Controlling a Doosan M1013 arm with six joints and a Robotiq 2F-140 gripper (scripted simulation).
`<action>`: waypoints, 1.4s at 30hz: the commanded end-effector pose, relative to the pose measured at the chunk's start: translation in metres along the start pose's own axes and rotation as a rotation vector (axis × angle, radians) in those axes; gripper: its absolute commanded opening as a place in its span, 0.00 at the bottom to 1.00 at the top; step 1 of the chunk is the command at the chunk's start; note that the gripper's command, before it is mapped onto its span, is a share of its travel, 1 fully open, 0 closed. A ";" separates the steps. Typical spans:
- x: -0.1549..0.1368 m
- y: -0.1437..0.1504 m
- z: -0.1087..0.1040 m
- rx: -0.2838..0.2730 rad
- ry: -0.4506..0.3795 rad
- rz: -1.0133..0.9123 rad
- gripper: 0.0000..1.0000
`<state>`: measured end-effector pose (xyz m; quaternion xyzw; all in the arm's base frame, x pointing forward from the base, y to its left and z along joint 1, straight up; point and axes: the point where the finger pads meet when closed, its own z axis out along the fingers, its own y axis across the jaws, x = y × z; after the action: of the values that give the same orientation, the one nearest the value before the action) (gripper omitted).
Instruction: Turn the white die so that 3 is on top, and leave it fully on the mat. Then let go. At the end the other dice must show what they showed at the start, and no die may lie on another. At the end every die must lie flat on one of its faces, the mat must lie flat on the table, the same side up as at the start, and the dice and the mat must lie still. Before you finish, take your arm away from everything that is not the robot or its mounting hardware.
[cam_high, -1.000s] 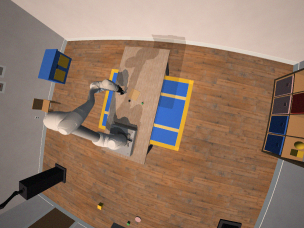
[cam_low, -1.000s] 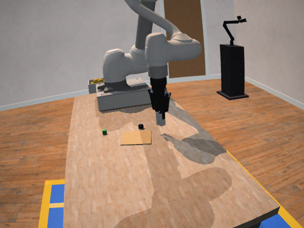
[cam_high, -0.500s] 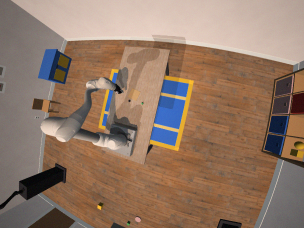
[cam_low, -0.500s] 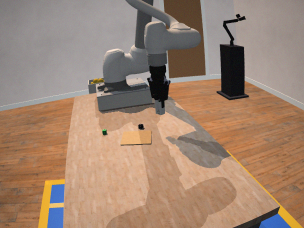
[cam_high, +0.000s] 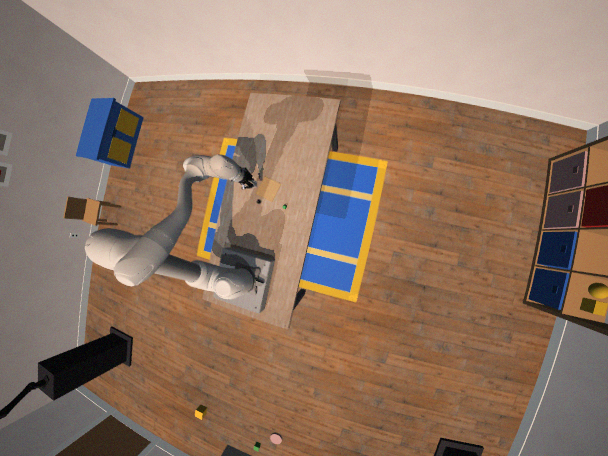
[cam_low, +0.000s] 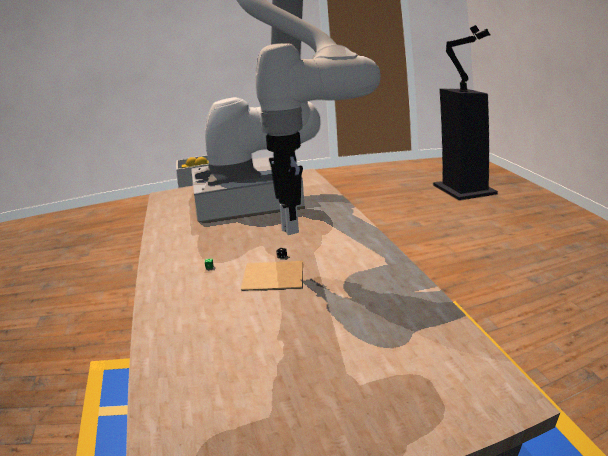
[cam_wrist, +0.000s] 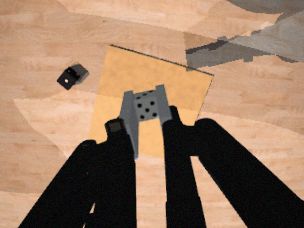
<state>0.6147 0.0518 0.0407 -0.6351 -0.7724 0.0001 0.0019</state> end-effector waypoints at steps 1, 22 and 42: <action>-0.041 -0.008 -0.002 0.000 -0.004 0.157 0.09; -0.050 -0.010 0.002 0.000 -0.004 0.193 0.09; -0.050 -0.009 0.075 0.000 -0.004 0.193 0.09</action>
<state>0.6147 0.0006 -0.0230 -0.7067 -0.7076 0.0016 0.0005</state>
